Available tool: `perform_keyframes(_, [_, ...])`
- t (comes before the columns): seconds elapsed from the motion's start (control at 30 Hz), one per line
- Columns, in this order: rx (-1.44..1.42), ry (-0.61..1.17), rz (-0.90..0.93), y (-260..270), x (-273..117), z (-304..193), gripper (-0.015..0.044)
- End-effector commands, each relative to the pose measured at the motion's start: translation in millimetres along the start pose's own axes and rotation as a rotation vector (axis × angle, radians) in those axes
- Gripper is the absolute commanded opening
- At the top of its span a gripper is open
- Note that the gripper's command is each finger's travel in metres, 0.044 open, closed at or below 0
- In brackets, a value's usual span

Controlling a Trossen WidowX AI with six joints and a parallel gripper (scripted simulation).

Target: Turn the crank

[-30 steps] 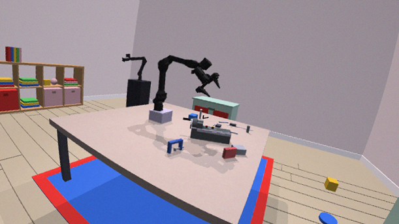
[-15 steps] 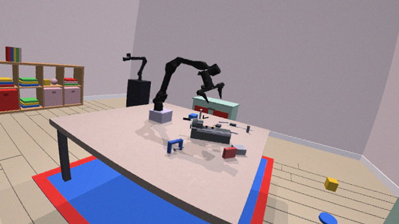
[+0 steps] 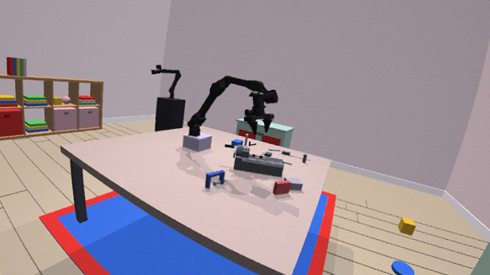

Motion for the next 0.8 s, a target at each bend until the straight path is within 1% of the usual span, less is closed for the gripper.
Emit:
perform_keyframes(0.0, [-0.095,-0.041,0.021,3,8,-3,0.044])
perform_keyframes(0.1, [-0.101,-0.044,0.022,4,11,-3,0.044])
perform_keyframes(0.33, [-0.101,-0.044,0.022,7,36,3,0.044])
perform_keyframes(0.77, [-0.101,-0.044,0.022,7,36,3,0.044])
Point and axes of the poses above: the point midway between the two fingers, 35 mm back from their tips, its own x axis out along the fingers, its own y axis across the jaws, z = x × y, the point moved 6 cm from there along -x, back along the fingers, and after that the axes turned 6 degrees about x, right-handed, at the moved point
